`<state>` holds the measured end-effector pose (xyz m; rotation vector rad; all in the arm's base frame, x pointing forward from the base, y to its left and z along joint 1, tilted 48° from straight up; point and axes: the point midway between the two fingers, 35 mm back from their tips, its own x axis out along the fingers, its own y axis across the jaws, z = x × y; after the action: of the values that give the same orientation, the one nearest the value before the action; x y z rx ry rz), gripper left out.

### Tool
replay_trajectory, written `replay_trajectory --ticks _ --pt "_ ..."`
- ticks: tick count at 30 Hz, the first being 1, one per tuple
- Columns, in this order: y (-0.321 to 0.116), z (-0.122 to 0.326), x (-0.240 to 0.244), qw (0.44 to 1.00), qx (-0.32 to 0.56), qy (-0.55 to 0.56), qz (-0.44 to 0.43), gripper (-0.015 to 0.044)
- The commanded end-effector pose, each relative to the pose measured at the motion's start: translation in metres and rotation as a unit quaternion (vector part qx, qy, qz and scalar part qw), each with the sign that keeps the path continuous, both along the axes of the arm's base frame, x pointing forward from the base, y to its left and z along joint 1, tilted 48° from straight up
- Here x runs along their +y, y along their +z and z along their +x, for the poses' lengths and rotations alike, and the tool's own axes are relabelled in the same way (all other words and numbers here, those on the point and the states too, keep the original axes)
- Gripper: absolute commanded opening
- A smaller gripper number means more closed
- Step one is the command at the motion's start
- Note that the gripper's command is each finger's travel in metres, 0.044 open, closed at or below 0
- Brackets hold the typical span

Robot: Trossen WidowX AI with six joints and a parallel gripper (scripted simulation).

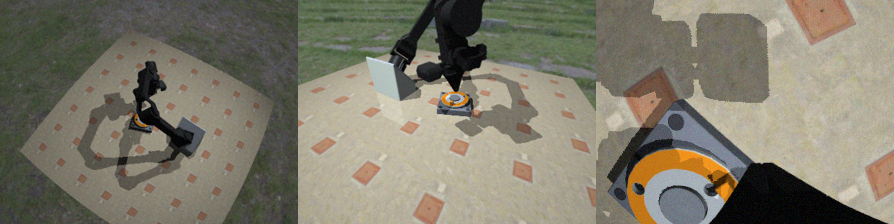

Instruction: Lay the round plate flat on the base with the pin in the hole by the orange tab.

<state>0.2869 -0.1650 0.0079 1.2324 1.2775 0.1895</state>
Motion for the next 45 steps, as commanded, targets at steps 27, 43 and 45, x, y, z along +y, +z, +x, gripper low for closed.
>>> replay_trajectory --ticks 27,43,45 --pt "-0.025 -0.02 0.092 0.964 -0.115 0.22 -0.091 0.0" --pt "-0.024 -0.002 0.088 0.964 -0.115 0.22 -0.092 0.0" --pt "-0.024 0.0 0.088 0.964 -0.116 0.22 -0.092 0.0"
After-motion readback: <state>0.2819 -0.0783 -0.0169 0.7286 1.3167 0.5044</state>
